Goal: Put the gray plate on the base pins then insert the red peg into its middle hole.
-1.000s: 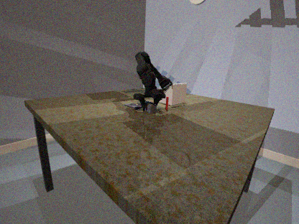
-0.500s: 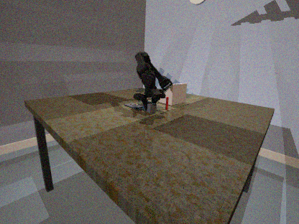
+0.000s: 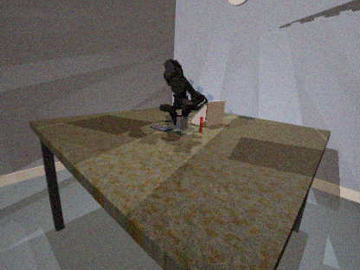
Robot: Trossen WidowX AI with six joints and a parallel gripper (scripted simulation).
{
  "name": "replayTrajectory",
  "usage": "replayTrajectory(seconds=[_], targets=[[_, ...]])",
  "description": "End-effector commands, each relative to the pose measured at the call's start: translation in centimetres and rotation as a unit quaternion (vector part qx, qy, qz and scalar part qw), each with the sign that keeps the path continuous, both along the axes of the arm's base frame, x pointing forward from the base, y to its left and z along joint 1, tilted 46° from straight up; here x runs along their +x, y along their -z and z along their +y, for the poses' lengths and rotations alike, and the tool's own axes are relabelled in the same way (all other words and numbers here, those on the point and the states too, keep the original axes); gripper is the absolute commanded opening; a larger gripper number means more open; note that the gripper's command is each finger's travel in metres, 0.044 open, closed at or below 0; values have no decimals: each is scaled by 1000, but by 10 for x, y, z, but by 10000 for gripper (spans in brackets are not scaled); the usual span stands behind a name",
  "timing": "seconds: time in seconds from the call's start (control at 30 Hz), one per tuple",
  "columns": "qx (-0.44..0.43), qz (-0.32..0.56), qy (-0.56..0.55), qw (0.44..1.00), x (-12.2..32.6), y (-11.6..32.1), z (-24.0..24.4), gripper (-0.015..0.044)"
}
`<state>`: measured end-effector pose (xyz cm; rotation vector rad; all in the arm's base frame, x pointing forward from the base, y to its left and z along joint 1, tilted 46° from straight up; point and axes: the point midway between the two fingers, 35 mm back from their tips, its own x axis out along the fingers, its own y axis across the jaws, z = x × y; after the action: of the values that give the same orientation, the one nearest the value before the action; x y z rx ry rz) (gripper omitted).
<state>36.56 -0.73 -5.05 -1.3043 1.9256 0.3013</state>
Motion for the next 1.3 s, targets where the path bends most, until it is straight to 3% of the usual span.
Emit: replayTrajectory(seconds=[0.0,0.83,1.27], targets=[[3,-5,-1,1000,5,-9,11,0],[2,1,-2,1000,13,-69,61,0],[10,22,-26,999,12,-78,28,0]])
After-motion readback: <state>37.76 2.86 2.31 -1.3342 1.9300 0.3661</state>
